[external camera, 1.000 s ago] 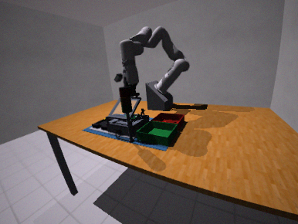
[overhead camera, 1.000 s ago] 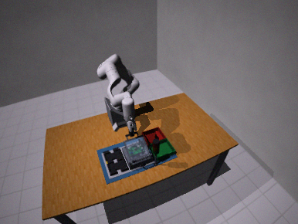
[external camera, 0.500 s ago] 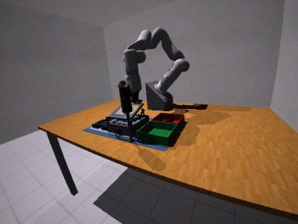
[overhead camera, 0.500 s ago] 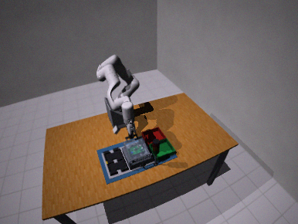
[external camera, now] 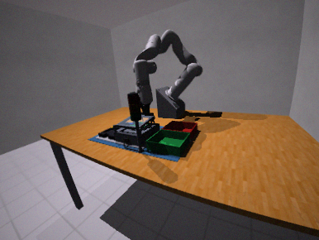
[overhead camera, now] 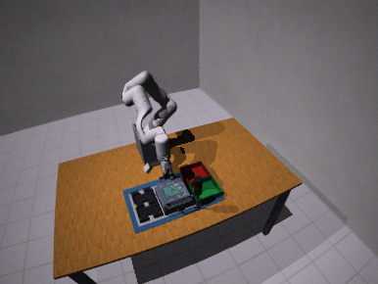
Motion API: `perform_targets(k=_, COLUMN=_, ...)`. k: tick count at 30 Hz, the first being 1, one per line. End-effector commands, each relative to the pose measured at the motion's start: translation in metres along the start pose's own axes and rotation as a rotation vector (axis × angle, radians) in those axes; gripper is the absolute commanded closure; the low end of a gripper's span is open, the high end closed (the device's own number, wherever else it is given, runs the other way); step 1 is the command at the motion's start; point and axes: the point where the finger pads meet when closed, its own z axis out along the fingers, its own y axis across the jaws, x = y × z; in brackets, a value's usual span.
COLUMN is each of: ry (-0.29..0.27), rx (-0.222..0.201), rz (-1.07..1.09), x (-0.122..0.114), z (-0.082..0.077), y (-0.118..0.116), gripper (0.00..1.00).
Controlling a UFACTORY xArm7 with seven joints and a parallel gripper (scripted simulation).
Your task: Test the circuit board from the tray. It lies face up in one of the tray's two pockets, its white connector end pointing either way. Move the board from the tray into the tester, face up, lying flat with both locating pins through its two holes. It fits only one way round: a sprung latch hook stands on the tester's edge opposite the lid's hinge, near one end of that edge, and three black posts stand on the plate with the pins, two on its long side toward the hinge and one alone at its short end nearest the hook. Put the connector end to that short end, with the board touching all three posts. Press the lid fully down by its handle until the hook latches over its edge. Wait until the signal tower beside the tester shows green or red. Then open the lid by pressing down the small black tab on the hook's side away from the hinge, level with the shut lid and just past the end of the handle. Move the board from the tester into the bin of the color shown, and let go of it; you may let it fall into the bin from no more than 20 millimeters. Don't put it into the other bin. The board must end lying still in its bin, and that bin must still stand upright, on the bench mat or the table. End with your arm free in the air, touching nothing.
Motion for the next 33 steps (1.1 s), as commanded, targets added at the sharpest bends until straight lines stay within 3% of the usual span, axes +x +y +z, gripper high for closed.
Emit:
perform_targets(k=1, ry=0.002, rx=0.003, rz=0.000, x=0.001, z=0.008, y=0.000, gripper=1.00)
perform_targets(k=16, ry=0.002, rx=0.003, rz=0.000, x=0.001, z=0.020, y=0.000, gripper=1.00)
perform_targets(k=33, ry=0.002, rx=0.003, rz=0.000, x=0.001, z=0.022, y=0.000, gripper=1.00)
